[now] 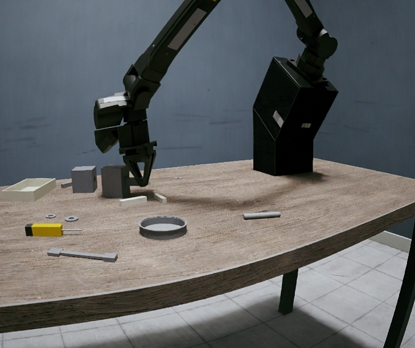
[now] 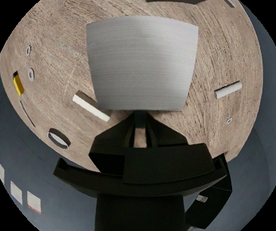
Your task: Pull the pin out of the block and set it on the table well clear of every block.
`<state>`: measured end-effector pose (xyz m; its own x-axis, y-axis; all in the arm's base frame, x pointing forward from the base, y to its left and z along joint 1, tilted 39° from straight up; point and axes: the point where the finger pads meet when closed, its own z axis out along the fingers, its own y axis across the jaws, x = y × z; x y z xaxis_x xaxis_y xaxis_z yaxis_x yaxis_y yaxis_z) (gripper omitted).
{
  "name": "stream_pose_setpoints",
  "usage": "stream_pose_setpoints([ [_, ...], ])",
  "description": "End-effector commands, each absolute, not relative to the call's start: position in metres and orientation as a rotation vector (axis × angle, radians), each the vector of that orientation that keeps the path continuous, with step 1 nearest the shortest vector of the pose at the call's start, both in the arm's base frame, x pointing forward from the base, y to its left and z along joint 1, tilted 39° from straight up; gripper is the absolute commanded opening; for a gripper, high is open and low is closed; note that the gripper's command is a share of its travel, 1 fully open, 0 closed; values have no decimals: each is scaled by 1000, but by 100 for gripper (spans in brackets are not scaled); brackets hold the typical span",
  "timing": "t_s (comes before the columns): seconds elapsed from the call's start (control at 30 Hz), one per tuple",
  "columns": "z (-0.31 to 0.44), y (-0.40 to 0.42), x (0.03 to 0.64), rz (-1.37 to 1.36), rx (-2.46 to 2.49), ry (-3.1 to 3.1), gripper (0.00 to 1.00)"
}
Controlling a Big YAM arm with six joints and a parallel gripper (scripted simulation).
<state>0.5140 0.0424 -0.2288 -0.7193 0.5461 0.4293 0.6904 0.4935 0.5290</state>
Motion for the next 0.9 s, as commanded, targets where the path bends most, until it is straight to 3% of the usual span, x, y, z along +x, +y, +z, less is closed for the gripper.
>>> stream_pose_setpoints([
  [0.0,-228,36,517,-1055,-1067,-2534,0],
  [0.87,-223,42,509,-1053,-1080,-2531,0],
])
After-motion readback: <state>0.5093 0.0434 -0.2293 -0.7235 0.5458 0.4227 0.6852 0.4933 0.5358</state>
